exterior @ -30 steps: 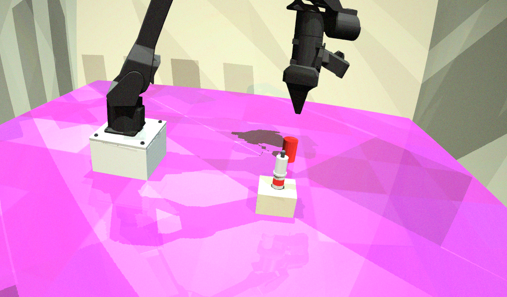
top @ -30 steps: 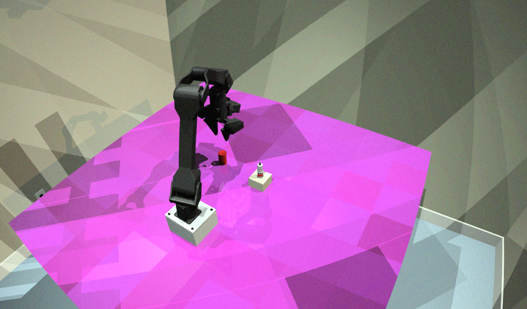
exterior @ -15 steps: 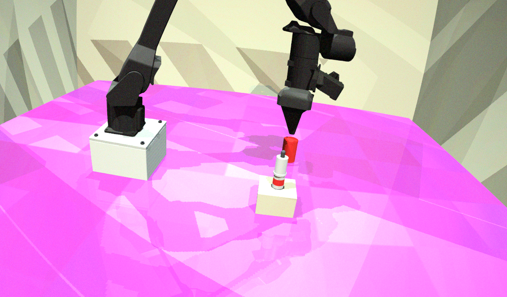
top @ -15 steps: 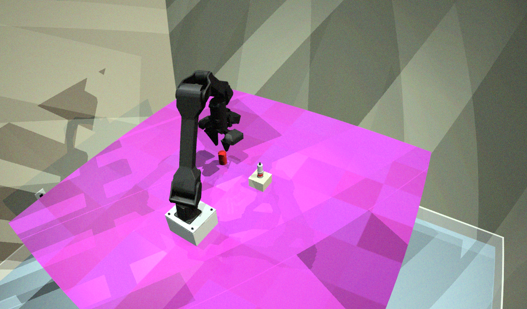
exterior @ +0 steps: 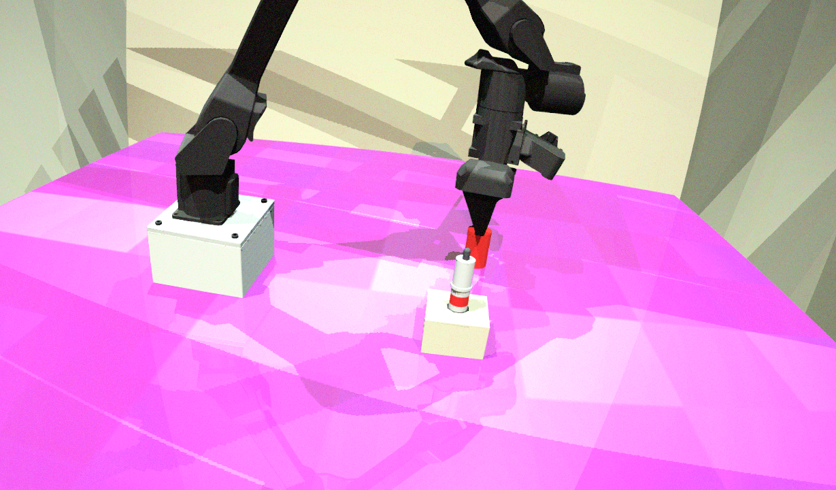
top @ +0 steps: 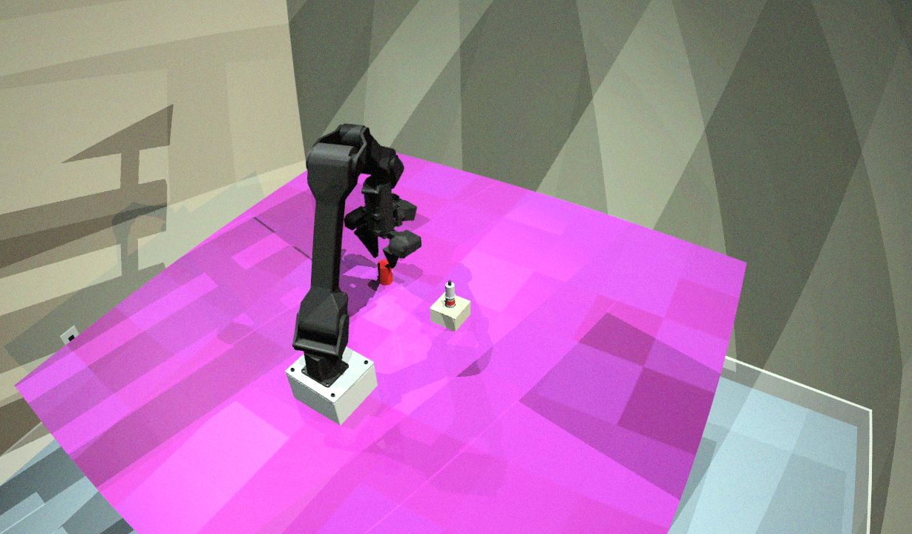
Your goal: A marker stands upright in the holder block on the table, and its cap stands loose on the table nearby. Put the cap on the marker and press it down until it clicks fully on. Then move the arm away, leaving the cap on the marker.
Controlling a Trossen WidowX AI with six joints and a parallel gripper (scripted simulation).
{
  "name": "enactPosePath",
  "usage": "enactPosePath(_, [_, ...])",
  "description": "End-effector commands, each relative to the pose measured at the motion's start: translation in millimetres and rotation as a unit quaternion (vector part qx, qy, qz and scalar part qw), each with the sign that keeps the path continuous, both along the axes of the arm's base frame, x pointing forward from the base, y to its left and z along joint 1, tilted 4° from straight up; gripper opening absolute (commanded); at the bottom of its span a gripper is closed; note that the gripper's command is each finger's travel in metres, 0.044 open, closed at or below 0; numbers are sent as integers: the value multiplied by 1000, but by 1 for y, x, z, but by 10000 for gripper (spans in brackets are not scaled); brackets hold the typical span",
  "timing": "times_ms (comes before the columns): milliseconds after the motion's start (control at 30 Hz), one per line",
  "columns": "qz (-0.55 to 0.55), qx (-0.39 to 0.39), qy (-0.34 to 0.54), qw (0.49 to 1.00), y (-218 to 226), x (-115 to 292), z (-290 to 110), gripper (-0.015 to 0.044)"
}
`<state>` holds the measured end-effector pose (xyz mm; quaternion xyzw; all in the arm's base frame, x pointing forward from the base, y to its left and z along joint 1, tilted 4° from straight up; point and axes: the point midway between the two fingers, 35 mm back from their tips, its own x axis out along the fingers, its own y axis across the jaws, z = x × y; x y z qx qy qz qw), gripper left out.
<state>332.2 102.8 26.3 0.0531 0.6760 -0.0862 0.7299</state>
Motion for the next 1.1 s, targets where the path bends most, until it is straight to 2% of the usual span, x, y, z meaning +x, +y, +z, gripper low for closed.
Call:
enactPosePath(0, [-1, -3, 5, 1000, -2, -2, -11, 258])
enactPosePath(733, [-1, -3, 5, 1000, -3, -1, -40, 258])
enactPosePath(867, [-1, -3, 5, 1000, -3, -1, -40, 153])
enactPosePath(1067, [-1, -3, 5, 1000, -3, -1, -40, 113])
